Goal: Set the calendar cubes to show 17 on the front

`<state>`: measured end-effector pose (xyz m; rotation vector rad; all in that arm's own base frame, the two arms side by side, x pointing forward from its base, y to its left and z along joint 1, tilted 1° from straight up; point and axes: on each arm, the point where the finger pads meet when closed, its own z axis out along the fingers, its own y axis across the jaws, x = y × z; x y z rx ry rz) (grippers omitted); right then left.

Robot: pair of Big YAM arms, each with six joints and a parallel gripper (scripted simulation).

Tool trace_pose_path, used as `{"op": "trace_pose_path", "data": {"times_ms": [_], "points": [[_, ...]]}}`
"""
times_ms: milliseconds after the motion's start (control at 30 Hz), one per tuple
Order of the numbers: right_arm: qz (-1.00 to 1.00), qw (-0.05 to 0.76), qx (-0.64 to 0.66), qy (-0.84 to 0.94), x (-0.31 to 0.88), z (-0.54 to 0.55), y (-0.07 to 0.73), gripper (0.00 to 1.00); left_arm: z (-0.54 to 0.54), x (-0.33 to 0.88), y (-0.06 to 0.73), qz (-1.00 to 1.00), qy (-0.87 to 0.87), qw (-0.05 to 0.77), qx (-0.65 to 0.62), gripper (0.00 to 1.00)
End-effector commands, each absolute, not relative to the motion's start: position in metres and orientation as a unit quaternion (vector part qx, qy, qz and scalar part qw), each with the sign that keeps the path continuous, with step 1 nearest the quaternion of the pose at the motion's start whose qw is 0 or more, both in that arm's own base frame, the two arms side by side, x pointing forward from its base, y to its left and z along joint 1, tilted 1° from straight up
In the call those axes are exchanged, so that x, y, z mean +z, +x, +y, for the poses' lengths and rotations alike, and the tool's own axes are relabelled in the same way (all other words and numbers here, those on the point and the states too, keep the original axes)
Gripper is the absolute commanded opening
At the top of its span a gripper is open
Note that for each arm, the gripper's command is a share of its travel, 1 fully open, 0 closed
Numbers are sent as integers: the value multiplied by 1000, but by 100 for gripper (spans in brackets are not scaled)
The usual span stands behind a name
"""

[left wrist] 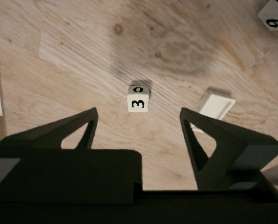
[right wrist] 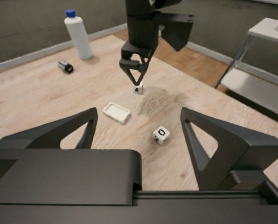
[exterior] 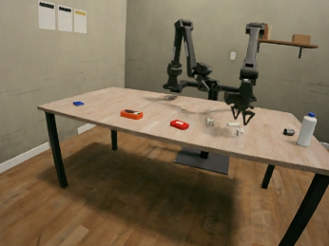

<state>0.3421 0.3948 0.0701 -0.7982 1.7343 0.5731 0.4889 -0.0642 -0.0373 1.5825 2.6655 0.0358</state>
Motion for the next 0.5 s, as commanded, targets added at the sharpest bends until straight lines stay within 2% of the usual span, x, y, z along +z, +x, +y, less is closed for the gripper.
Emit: {"op": "trace_pose_path", "data": {"times_ms": [0, 200, 467], "points": [[721, 554, 248, -334, 82, 403, 347, 100, -69, -4, 507, 862, 505, 42, 20, 100], [721, 554, 248, -334, 82, 403, 347, 100, -53, -18, 498, 861, 508, 10, 8, 100], [721, 554, 248, -334, 82, 403, 347, 100, -56, -28, 498, 855, 519, 7, 7, 100]]}}
